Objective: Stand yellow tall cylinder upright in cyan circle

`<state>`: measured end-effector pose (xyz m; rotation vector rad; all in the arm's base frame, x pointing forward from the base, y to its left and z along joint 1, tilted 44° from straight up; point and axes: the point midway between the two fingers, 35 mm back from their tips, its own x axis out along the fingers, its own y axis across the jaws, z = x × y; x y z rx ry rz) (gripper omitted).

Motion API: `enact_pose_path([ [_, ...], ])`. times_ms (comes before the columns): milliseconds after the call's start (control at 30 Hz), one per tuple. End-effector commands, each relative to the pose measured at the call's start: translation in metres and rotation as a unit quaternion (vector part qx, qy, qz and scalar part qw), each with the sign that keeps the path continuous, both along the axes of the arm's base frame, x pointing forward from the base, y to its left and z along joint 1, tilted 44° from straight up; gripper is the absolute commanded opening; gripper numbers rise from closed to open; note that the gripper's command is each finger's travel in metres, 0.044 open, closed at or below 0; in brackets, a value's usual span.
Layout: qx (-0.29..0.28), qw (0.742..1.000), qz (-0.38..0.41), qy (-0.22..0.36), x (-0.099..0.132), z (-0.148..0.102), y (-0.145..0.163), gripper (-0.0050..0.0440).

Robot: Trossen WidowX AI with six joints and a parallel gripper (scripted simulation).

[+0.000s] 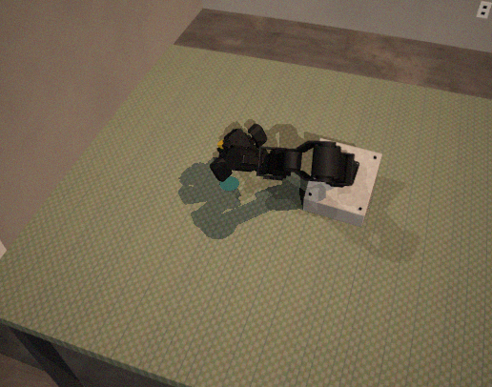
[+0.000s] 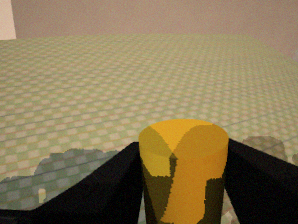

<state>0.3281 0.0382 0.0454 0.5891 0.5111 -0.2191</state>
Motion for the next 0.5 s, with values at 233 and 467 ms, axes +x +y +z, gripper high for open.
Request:
enact_pose_path([
  [233,0.014,0.999,-0.019,-0.037,-0.0063,0.0095,-0.0012,0.0105],
  [467,0.023,0.998,-0.03,-0.057,-0.0106,0.0143,-0.002,0.0105],
])
